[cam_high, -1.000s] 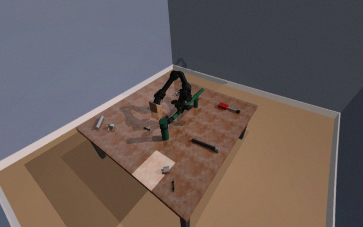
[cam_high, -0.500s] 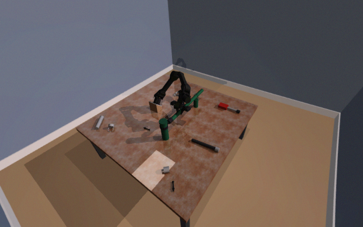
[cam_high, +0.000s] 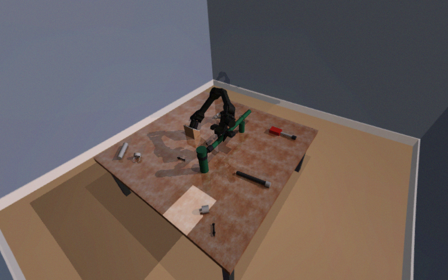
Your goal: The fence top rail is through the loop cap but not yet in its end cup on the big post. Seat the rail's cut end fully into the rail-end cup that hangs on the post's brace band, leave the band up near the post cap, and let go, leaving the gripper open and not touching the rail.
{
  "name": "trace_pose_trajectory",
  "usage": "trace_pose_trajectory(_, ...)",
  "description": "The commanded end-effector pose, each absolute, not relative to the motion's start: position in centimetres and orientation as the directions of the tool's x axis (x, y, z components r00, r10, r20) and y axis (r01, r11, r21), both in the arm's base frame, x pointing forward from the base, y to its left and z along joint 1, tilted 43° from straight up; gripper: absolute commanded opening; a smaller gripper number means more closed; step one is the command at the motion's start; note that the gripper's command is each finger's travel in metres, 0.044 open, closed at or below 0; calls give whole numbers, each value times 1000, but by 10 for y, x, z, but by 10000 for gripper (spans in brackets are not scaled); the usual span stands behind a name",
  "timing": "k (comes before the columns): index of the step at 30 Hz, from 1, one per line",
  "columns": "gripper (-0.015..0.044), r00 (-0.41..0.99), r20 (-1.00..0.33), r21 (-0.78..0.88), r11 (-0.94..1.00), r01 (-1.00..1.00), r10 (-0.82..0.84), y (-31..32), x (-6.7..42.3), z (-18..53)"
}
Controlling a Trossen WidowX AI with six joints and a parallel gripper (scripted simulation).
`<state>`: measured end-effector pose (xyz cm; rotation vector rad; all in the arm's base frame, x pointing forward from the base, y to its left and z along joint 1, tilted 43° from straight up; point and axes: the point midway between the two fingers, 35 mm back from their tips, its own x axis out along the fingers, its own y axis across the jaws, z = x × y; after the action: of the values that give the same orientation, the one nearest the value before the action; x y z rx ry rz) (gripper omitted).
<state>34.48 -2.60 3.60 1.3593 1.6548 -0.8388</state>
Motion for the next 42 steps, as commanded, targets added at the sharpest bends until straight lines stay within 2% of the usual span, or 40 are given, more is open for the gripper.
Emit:
trace_pose_trajectory(1, 0, -75, -902, 9, 191, 982, 426, -33, 346, 36)
trace_pose_trajectory(42, 0, -84, -898, 3, 195, 981, 432, -28, 345, 36)
